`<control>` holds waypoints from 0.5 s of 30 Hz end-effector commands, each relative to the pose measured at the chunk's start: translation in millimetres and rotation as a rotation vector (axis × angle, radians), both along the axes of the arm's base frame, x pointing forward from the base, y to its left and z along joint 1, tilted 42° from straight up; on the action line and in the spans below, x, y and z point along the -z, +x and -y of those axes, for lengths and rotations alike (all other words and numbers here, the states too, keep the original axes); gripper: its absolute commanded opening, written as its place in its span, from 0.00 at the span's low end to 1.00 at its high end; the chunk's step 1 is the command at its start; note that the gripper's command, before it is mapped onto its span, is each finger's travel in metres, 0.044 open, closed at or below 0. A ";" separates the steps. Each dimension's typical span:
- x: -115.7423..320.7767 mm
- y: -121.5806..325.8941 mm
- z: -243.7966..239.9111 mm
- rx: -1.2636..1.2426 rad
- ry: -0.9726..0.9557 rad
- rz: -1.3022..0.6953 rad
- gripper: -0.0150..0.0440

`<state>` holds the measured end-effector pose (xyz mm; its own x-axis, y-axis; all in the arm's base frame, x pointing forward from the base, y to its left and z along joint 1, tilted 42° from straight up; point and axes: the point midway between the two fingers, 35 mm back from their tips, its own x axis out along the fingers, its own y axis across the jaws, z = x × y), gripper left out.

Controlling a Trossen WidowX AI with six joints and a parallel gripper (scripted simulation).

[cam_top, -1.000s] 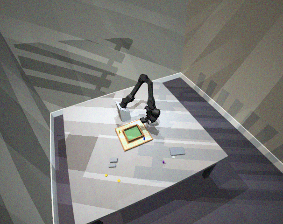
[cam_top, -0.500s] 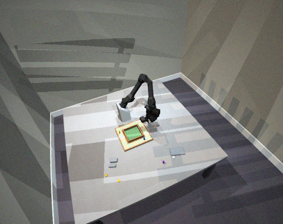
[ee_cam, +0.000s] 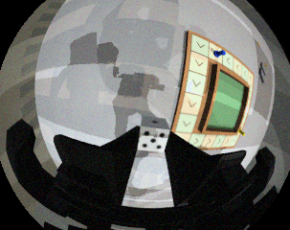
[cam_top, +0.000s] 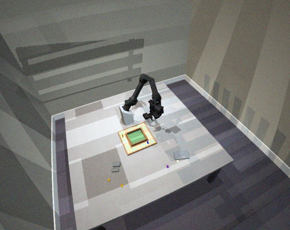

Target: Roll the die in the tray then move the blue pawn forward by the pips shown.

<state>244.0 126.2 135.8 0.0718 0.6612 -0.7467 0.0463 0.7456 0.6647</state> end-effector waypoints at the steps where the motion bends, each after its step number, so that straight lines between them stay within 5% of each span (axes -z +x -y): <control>1: -13.8 -3.4 8.1 -0.002 0.008 0.010 0.25; 15: 27.3 20.4 40.5 0.290 0.011 -0.245 0.25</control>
